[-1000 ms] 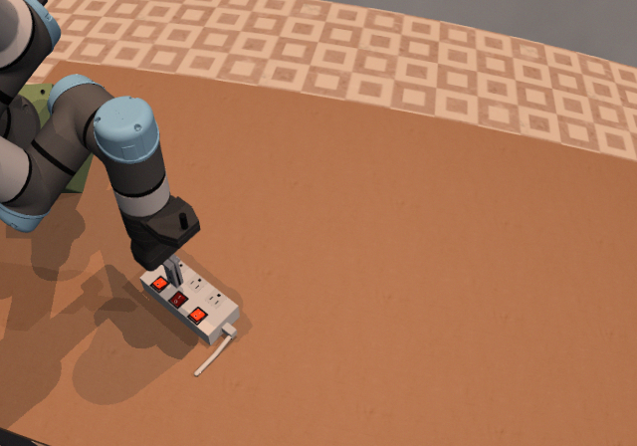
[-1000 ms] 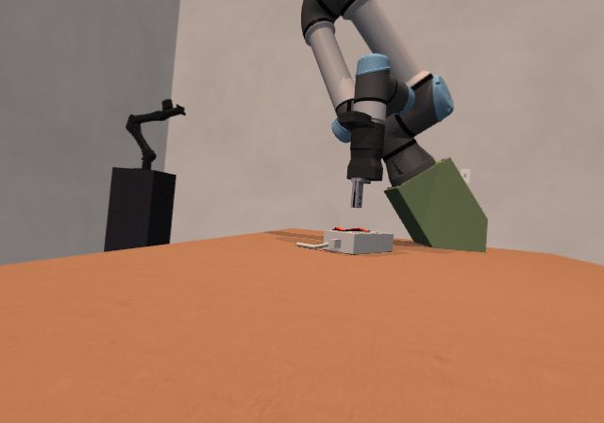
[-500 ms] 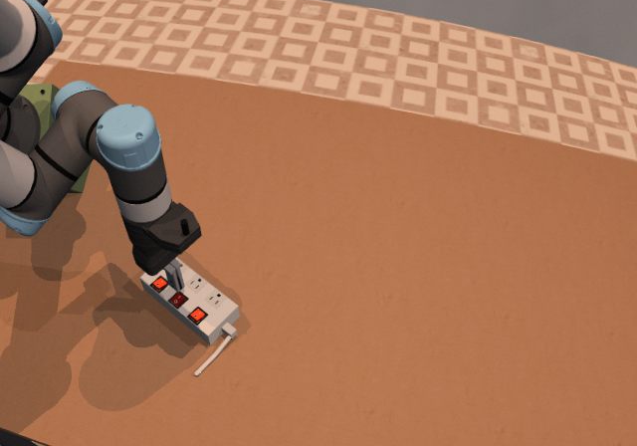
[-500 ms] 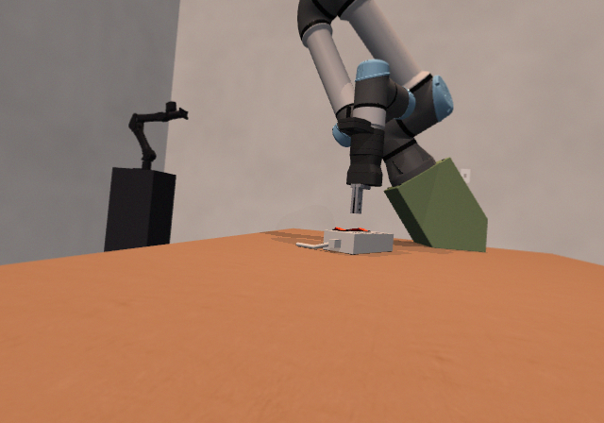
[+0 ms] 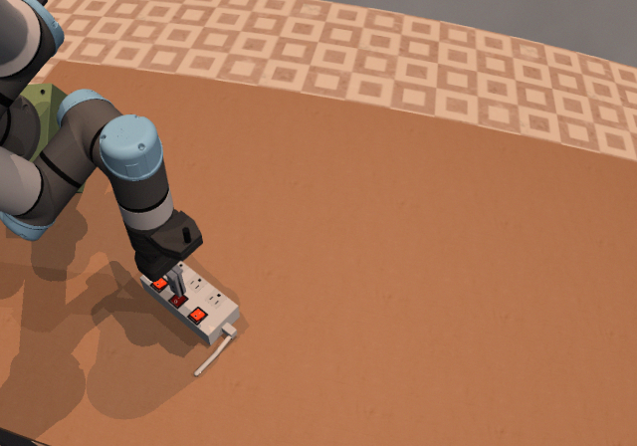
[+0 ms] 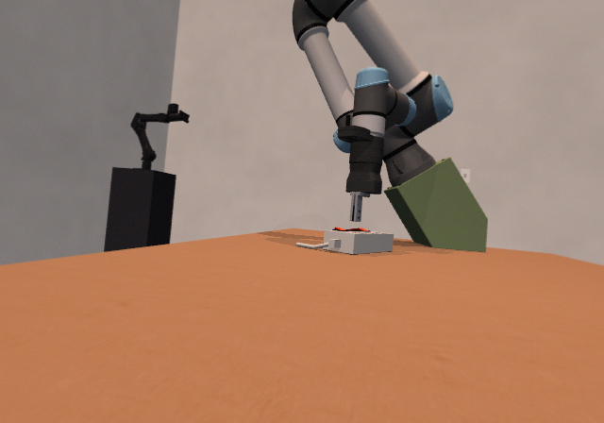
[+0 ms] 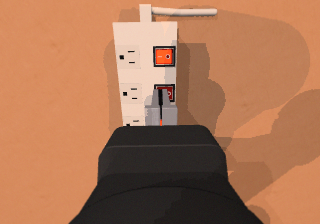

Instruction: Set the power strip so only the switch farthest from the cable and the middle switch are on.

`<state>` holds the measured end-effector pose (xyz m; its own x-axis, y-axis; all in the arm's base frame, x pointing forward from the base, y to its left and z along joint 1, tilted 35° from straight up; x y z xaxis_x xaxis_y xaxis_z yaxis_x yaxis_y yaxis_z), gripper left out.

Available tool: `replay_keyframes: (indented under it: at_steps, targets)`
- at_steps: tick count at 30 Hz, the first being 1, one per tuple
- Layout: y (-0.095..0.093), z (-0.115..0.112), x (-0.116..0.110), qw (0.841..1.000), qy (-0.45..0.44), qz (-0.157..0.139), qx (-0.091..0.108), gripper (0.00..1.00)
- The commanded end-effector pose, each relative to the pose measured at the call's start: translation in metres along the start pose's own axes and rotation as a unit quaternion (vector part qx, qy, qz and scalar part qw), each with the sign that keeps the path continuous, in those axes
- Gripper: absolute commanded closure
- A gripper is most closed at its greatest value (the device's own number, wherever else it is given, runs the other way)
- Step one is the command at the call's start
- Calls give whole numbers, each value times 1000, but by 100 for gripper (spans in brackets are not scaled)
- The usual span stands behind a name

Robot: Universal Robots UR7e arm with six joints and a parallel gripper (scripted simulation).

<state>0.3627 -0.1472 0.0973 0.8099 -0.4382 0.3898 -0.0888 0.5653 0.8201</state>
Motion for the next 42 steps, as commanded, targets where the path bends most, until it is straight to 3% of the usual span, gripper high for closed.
replay_keyframes:
  at_steps: [1, 42]
  targets:
    - [-4, 0, 0, 1000, 0, 1, 0, 100]
    - [-10, 0, 0, 1000, 0, 1, 0, 100]
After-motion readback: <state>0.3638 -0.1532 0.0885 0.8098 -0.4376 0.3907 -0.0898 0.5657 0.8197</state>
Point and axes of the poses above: the point where the finger pads meet when closed, its own y axis back along the fingers, its own z axis across the jaws, x = y × z, the point moved 10 cm from there along y, back along the fingers, and after that the axes turned 3 degrees about -y, right-handed, at the moved point
